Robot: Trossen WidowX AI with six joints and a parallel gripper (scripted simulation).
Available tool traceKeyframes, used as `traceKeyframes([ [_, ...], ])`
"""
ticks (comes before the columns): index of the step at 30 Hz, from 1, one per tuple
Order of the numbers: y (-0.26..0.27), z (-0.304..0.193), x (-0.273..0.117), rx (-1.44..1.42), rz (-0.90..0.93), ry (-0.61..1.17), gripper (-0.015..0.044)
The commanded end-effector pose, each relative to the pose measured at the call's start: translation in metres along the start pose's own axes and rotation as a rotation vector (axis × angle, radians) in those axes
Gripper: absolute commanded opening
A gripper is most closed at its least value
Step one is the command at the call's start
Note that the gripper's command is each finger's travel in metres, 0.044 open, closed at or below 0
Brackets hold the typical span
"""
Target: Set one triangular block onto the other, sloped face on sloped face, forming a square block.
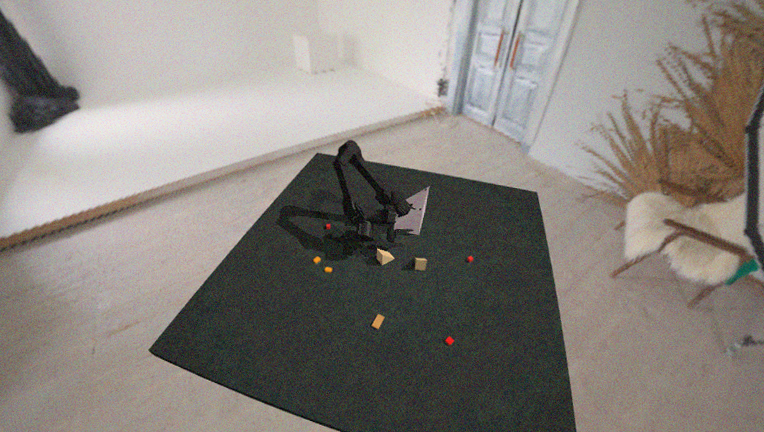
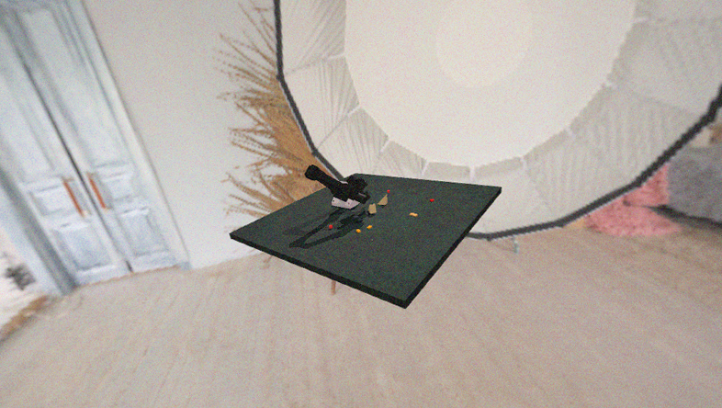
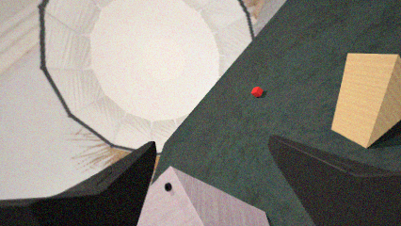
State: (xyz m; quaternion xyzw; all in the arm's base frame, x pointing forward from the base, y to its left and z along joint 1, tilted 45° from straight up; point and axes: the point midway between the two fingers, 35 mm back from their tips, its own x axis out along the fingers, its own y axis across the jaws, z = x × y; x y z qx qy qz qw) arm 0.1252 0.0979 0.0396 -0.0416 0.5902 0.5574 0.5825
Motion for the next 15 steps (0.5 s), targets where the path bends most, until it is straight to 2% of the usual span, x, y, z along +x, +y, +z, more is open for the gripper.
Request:
traceKeyframes([
  [1,-0.001,0.0,0.0,-0.016,-0.001,0.015,0.0426],
  [3,-0.006,-0.001,0.003,-0.15,-0.009,0.131,0.044],
  [8,-0.031,0.005,0.012,-0.675,0.03,0.575,0.044],
  [15,-0.063,0.044,0.034,-1.404,0.254,1.217,0.044],
])
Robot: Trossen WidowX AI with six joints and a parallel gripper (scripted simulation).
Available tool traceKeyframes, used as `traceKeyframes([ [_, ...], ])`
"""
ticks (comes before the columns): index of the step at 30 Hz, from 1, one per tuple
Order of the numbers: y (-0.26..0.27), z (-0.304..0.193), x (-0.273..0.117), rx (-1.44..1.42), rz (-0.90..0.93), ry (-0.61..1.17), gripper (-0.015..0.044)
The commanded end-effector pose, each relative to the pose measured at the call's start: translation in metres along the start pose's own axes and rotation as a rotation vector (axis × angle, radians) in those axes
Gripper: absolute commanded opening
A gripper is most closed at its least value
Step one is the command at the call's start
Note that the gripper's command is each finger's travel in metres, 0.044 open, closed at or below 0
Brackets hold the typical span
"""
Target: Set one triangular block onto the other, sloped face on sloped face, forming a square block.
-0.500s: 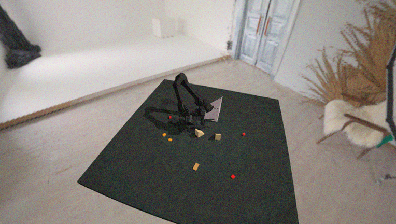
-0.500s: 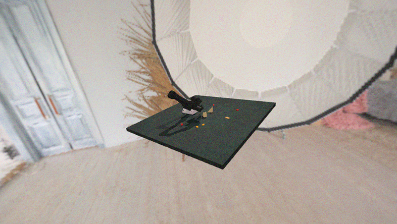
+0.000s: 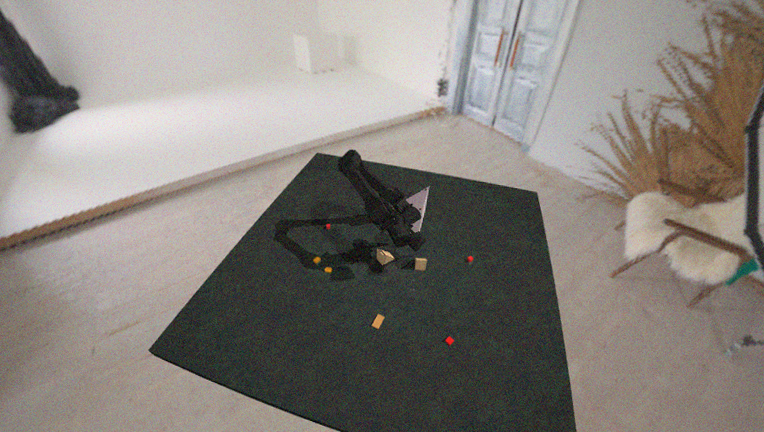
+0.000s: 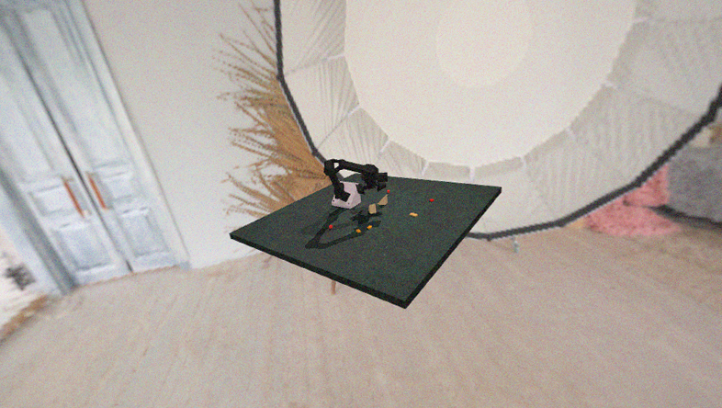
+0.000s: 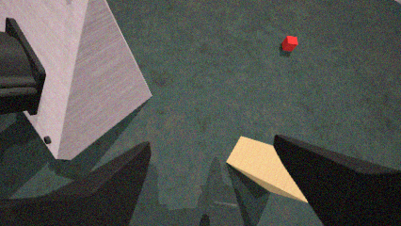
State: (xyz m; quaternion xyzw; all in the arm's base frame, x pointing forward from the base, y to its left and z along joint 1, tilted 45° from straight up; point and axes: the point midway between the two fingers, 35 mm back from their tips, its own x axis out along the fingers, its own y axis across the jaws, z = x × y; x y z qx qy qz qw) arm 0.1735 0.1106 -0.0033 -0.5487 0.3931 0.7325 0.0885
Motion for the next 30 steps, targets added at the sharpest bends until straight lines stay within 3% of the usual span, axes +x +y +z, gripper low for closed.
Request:
traceKeyframes([
  [1,-0.031,0.001,-0.005,-0.377,0.122,0.261,0.044],
  [5,-0.072,0.015,-0.014,-0.802,0.309,0.557,0.044],
  [7,-0.079,0.019,-0.016,-0.873,0.347,0.607,0.044],
  [30,-0.081,0.0,0.005,-0.874,0.345,0.608,0.044],
])
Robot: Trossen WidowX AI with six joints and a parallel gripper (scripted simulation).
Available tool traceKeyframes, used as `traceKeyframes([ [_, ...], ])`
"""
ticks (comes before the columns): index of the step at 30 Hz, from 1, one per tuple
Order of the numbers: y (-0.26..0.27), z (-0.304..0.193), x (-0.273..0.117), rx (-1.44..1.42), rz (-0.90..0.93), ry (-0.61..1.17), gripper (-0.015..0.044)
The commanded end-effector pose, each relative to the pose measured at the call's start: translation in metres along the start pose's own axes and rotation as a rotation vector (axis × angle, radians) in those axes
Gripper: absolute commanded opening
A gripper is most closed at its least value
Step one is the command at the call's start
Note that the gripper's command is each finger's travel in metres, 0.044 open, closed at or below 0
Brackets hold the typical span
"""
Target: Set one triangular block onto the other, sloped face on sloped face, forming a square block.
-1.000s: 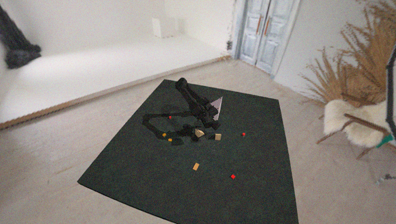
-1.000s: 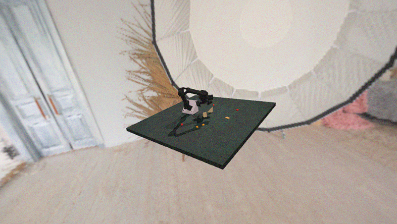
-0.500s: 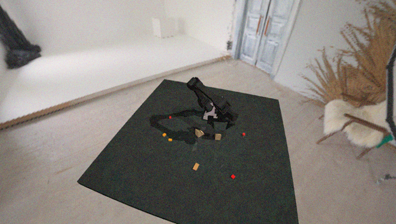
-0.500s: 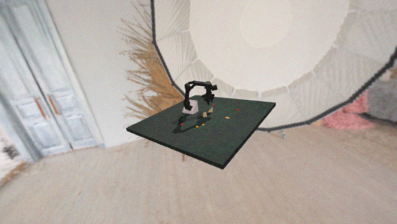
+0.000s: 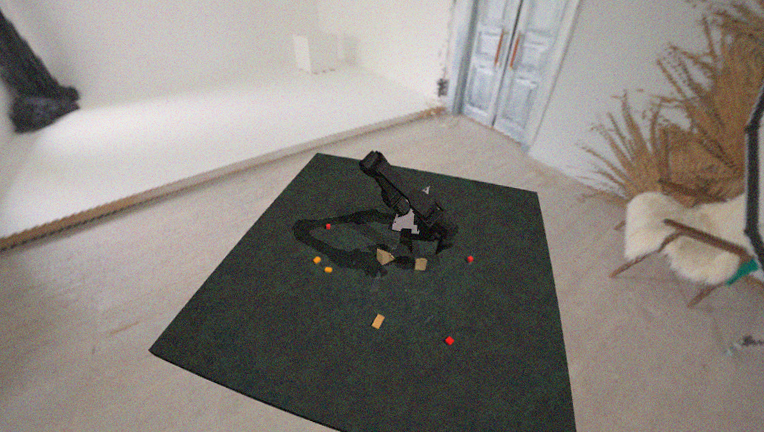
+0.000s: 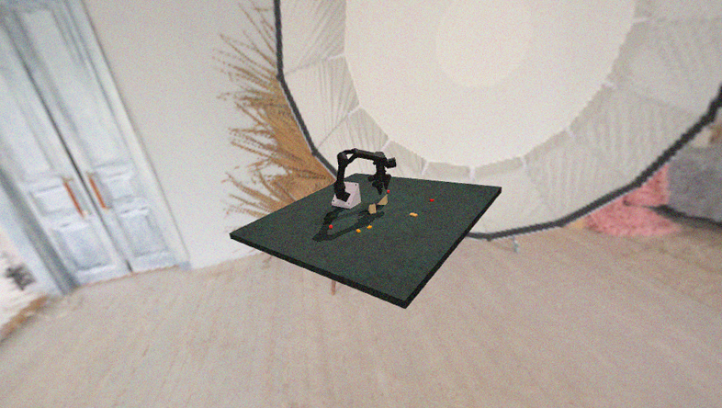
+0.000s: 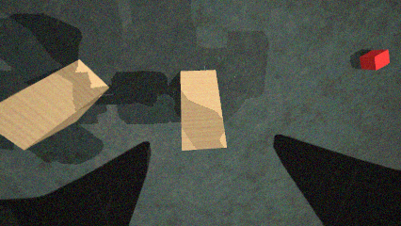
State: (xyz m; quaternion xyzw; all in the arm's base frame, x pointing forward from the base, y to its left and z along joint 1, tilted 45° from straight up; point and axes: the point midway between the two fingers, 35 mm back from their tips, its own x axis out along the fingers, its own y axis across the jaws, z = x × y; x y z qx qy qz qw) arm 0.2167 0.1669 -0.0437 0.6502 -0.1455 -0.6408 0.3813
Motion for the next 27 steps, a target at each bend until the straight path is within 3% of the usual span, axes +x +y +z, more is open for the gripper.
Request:
traceKeyframes([
  [1,0.0,0.0,0.006,-0.007,0.005,0.001,0.044],
  [27,0.003,0.001,0.049,-0.007,0.007,0.001,0.044],
])
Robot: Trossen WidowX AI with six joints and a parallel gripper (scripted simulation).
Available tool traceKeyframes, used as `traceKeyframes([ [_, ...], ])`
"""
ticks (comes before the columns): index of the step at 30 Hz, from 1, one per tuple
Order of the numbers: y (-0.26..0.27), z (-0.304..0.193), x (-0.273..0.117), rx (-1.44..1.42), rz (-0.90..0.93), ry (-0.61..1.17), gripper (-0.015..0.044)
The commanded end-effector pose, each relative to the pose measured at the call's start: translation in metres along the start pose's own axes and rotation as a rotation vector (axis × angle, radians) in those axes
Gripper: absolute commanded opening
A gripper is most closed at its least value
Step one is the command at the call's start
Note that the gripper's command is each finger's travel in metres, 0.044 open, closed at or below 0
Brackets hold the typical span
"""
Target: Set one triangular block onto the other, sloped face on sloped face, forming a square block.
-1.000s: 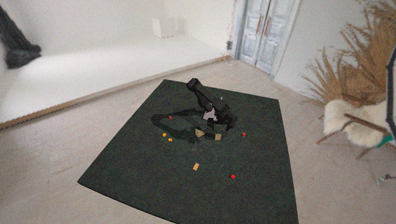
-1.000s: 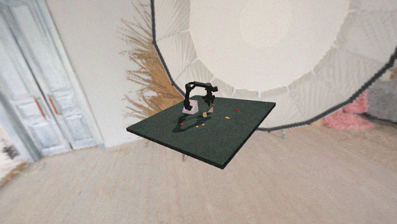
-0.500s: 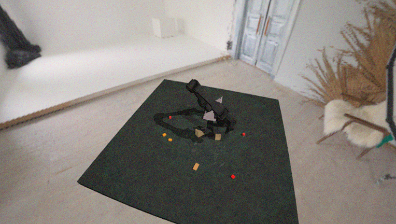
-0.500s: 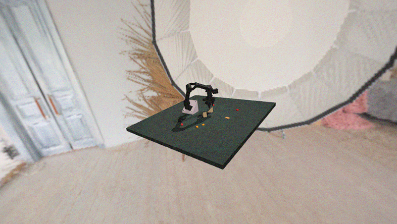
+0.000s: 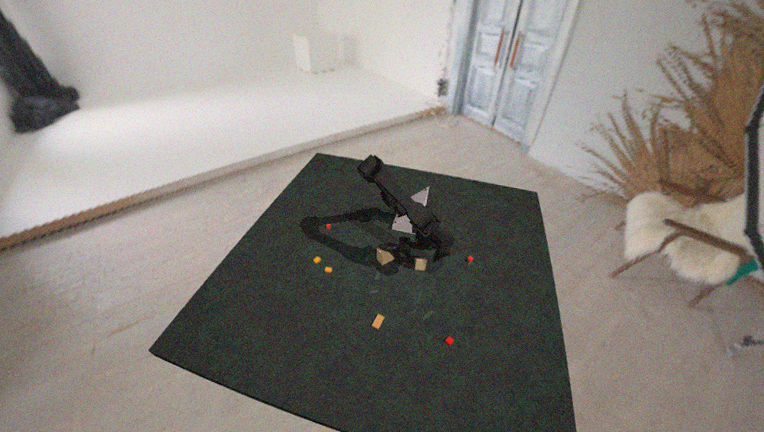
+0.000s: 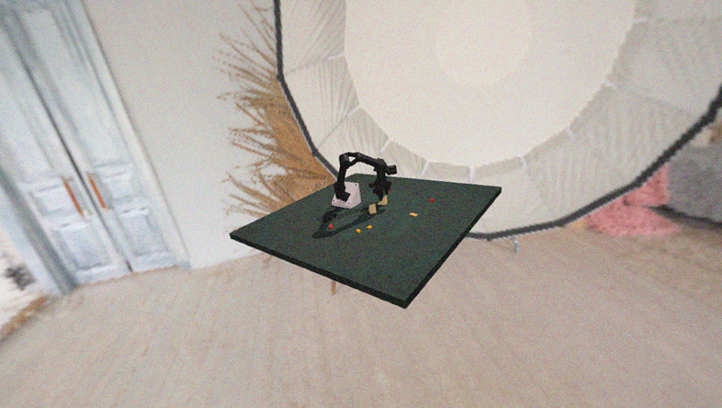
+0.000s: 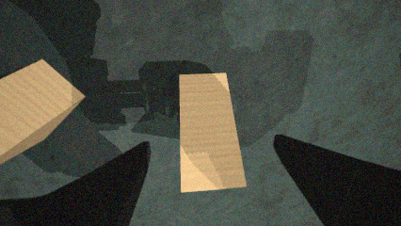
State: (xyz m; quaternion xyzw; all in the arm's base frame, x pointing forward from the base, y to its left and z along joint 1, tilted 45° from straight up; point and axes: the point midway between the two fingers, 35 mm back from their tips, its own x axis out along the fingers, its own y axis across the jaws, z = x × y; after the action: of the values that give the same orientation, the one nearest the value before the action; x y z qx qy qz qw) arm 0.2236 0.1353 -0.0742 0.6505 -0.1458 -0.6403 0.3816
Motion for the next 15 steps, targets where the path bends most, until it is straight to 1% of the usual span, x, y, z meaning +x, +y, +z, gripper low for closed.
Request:
traceKeyframes([
  [1,0.001,0.001,0.006,-0.007,0.006,0.0,0.044],
  [15,0.004,0.005,0.028,-0.006,0.009,-0.001,0.044],
])
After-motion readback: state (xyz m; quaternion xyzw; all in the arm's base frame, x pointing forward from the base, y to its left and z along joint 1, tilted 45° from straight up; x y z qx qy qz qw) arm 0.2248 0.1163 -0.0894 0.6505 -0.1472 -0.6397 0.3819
